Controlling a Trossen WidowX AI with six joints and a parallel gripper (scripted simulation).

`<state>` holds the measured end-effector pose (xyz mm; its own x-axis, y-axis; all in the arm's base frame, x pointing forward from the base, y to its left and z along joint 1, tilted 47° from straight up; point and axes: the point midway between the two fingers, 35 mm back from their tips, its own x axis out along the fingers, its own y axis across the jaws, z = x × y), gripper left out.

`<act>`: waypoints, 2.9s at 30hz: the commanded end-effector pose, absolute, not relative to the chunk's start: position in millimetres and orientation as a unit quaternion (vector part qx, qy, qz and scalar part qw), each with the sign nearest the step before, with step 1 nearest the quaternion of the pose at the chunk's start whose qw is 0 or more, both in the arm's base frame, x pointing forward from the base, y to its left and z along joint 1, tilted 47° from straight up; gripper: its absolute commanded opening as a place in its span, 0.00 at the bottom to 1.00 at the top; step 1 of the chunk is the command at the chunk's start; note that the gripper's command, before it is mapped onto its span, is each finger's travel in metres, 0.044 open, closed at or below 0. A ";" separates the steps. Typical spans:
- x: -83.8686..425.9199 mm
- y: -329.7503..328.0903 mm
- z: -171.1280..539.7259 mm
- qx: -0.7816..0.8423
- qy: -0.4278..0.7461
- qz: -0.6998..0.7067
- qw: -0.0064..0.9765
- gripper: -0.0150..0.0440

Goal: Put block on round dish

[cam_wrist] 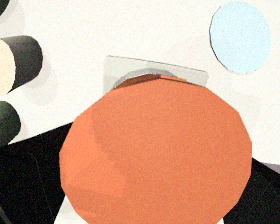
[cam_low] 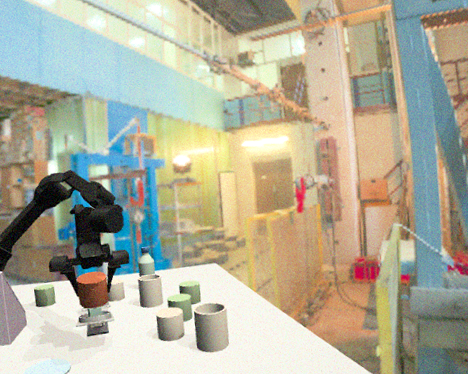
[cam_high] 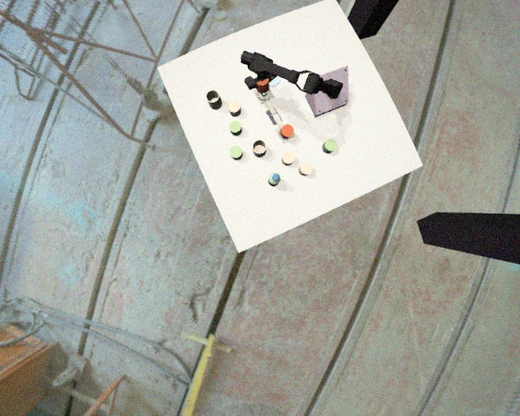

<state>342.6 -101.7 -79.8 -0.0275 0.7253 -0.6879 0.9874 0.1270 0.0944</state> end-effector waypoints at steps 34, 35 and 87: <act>339.4 -122.0 -57.9 0.626 0.685 -0.212 0.307 0.25; 339.4 -122.0 -57.9 0.626 0.685 -0.212 0.307 0.25; 264.4 -165.9 -136.6 0.623 0.679 -0.223 0.317 0.25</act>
<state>293.4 -156.1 -111.9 -0.0179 0.7053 -0.7087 0.9862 0.1290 0.1035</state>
